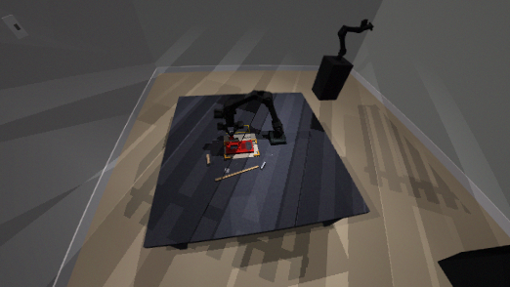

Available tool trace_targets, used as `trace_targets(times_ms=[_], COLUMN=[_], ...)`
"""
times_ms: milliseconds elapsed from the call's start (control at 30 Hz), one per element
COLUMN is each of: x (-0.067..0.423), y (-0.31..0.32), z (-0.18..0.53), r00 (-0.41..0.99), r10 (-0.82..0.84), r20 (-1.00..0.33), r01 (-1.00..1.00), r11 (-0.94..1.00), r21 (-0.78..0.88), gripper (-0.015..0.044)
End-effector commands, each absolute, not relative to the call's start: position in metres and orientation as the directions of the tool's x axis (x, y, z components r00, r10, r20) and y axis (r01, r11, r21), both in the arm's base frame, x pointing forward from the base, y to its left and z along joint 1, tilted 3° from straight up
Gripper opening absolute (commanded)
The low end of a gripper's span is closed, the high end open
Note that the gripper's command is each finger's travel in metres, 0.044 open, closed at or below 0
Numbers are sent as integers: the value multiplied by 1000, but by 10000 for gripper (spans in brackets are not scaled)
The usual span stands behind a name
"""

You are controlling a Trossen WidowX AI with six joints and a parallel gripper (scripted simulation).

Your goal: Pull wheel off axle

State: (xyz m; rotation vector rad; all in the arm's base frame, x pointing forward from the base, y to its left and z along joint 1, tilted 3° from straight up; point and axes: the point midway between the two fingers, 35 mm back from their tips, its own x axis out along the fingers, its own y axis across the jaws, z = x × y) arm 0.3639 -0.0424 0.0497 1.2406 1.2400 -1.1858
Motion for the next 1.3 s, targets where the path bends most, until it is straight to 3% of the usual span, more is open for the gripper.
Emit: trace_targets(times_ms=[0, 1267], x=[364, 364], y=[-43, -43], z=[53, 65], r00=[5, 6], r10=[42, 43], r20=[-999, -999], r01=[1000, 1000], r11=[1, -1], r21=[5, 6], gripper=[0, 0])
